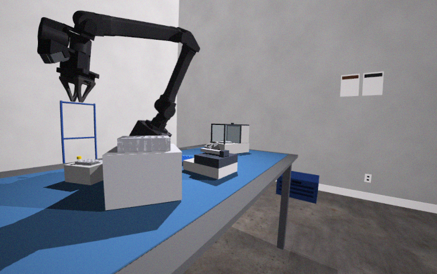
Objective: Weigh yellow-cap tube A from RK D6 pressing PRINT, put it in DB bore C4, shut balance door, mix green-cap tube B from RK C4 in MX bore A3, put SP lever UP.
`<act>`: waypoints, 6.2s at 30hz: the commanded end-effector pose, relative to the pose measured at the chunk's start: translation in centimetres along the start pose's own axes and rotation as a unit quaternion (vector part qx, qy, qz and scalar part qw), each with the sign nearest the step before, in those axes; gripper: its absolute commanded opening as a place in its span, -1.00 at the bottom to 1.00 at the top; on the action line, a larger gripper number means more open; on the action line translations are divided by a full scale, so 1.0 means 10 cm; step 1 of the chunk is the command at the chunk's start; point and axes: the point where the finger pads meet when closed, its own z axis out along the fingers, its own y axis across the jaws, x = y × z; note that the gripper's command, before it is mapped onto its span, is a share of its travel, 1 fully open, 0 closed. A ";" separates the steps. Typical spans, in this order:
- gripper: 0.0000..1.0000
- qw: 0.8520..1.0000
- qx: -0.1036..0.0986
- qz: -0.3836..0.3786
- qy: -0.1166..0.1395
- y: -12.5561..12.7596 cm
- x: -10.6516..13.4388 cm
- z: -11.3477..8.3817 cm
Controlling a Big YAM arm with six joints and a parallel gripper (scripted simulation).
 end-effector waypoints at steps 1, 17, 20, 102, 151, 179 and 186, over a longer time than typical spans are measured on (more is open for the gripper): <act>-0.40 0.999 0.018 -0.022 -0.019 0.20 -0.34 -0.06; -0.40 0.995 0.073 -0.068 0.003 1.37 -0.55 0.17; -0.40 0.995 0.072 -0.067 0.006 1.44 -0.55 0.21; -0.40 0.963 0.146 -0.224 -0.035 6.00 2.68 0.99; -0.40 0.950 0.022 -0.307 -0.061 6.14 5.89 0.25; -0.40 0.940 -0.033 -0.338 -0.010 5.48 7.51 -0.45; -0.40 0.940 -0.052 -0.337 0.002 5.28 7.62 -0.68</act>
